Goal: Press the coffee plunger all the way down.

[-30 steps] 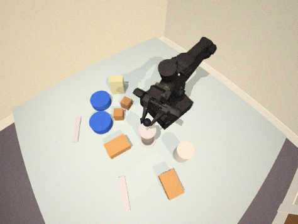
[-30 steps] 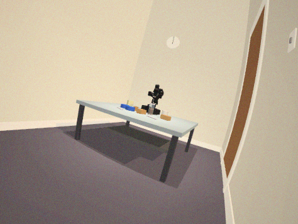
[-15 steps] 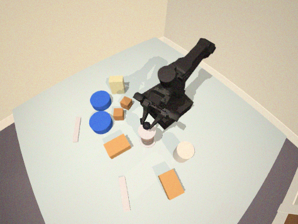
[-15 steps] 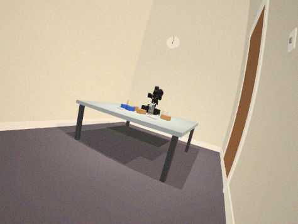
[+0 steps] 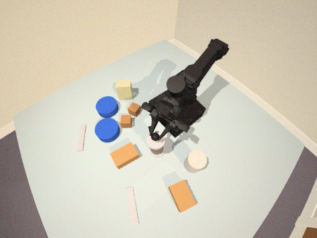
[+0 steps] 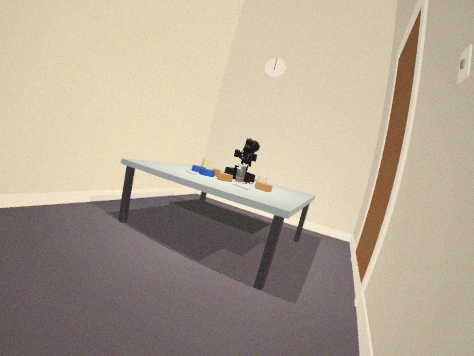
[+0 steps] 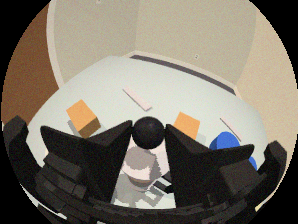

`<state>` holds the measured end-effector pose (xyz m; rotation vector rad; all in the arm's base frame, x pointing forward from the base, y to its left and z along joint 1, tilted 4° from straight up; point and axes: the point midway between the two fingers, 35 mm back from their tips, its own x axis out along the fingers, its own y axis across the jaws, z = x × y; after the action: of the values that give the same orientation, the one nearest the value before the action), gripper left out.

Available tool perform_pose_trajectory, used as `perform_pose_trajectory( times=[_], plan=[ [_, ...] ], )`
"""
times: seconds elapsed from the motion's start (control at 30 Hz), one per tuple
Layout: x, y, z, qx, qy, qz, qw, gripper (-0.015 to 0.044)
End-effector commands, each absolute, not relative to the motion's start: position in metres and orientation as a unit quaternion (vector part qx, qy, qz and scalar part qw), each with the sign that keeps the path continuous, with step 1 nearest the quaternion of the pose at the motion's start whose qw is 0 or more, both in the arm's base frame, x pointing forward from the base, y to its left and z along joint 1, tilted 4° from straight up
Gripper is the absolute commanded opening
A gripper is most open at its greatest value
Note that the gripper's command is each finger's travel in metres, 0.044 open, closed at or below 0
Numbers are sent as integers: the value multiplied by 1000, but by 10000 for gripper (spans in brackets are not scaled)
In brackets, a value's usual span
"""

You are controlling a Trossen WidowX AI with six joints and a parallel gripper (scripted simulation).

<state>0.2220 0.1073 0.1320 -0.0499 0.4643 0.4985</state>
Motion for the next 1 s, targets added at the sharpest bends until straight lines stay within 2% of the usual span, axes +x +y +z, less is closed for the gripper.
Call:
perform_pose_trajectory(
  times=[0.0,0.97],
  plan=[
    [222,108,122,-24,245,243,938,126],
    [226,110,127,-26,236,244,940,126]
  ],
)
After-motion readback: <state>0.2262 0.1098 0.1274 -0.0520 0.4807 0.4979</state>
